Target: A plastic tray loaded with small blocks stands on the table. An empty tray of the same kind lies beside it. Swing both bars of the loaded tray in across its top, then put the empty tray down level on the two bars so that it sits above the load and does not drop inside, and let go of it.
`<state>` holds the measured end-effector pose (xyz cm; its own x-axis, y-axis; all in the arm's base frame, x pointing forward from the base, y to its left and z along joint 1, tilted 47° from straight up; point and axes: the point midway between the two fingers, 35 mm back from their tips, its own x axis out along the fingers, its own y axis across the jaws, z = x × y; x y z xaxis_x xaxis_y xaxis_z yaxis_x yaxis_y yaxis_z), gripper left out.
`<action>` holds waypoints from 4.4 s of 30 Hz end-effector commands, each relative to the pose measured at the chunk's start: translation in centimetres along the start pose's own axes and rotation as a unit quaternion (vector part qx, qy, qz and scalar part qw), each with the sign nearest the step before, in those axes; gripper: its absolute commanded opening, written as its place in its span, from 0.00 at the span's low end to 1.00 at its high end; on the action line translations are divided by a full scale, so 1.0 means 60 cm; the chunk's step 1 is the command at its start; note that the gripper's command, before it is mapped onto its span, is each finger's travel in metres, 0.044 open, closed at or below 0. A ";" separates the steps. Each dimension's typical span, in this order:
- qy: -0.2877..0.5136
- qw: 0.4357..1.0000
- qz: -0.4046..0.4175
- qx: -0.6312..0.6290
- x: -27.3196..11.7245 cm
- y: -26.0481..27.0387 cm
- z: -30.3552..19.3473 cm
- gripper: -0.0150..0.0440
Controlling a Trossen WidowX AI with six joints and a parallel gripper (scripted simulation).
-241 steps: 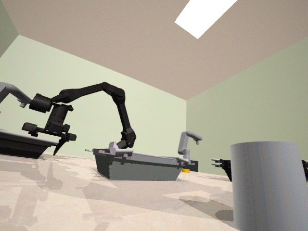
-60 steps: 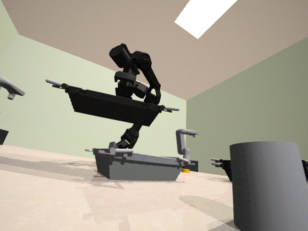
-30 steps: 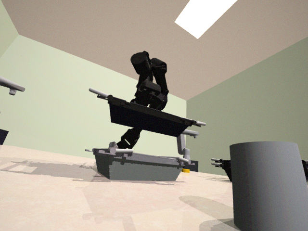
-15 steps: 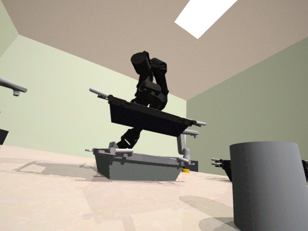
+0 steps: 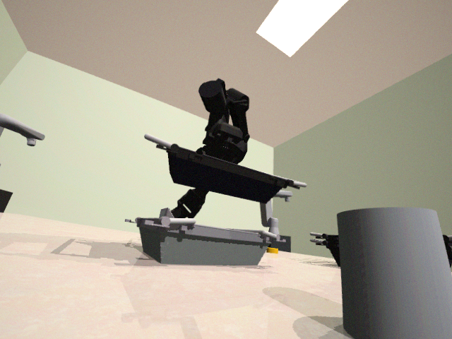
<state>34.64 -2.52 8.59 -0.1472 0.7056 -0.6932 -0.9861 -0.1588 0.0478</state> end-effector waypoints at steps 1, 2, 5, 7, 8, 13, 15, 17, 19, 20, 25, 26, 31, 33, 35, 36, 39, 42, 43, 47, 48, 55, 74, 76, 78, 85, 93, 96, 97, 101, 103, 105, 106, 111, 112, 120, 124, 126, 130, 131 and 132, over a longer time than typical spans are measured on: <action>0.000 1.000 -0.010 0.004 -0.009 0.002 0.004 0.25; 0.000 1.000 -0.010 0.004 -0.009 0.002 0.004 0.25; 0.000 1.000 -0.010 0.004 -0.009 0.002 0.004 0.25; 0.000 1.000 -0.010 0.002 -0.008 0.001 0.004 0.25; 0.000 1.000 -0.010 0.001 -0.006 0.001 0.004 0.25; 0.000 1.000 -0.008 -0.009 0.006 0.000 0.003 0.25; 0.000 1.000 -0.007 -0.014 0.012 0.000 0.003 0.25; 0.000 1.000 -0.007 -0.019 0.018 -0.001 0.003 0.25; 0.000 1.000 -0.006 -0.023 0.024 -0.001 0.003 0.25; 0.000 1.000 -0.006 -0.026 0.026 -0.001 0.003 0.25; 0.000 0.999 -0.004 -0.038 0.041 -0.002 0.002 0.25; 0.000 0.999 -0.003 -0.041 0.044 -0.002 0.002 0.25; 0.000 0.999 -0.001 -0.053 0.059 -0.002 0.002 0.25; 0.000 0.998 0.000 -0.058 0.065 -0.002 0.002 0.25; 0.000 0.998 0.000 -0.063 0.071 -0.002 0.002 0.25; 0.000 0.998 0.001 -0.066 0.074 -0.002 0.002 0.25; 0.000 0.997 0.002 -0.073 0.082 -0.001 0.001 0.25; 0.000 0.997 0.003 -0.081 0.091 0.000 0.001 0.25; 0.000 0.997 0.003 -0.081 0.091 0.000 0.001 0.25; 0.000 0.996 0.004 -0.085 0.093 0.004 -0.001 0.25; 0.000 0.996 0.004 -0.087 0.094 0.005 -0.002 0.25; 0.000 0.996 0.005 -0.090 0.101 0.012 -0.006 0.25; 0.000 0.996 0.005 -0.091 0.115 0.023 -0.013 0.25; 0.000 0.996 0.005 -0.091 0.115 0.023 -0.013 0.25; 0.000 0.996 0.005 -0.091 0.115 0.023 -0.013 0.25; 0.000 0.996 0.005 -0.091 0.121 0.027 -0.016 0.25; 0.000 0.996 0.005 -0.091 0.125 0.029 -0.018 0.25; 0.000 0.996 0.005 -0.091 0.125 0.029 -0.018 0.25; 0.000 0.996 0.005 -0.091 0.125 0.029 -0.018 0.25; 0.000 0.996 0.005 -0.091 0.125 0.029 -0.018 0.25; 0.000 0.996 0.005 -0.091 0.125 0.029 -0.018 0.25; 0.000 0.996 0.005 -0.091 0.125 0.029 -0.018 0.25; 0.000 0.996 0.005 -0.091 0.125 0.029 -0.018 0.25; 0.000 0.996 0.005 -0.091 0.125 0.029 -0.018 0.25; 0.000 0.996 0.005 -0.091 0.125 0.029 -0.018 0.25; 0.000 0.996 0.005 -0.091 0.125 0.029 -0.018 0.25; 0.000 0.996 0.005 -0.091 0.125 0.029 -0.018 0.25; 0.000 0.996 0.005 -0.091 0.125 0.029 -0.018 0.25; 0.000 0.996 0.005 -0.091 0.125 0.029 -0.018 0.25; 0.000 0.996 0.005 -0.091 0.125 0.029 -0.018 0.25; 0.000 0.996 0.005 -0.091 0.125 0.029 -0.018 0.25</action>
<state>32.41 1.59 3.03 -0.1339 0.7128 -0.6885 -0.9570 -0.2735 -0.0971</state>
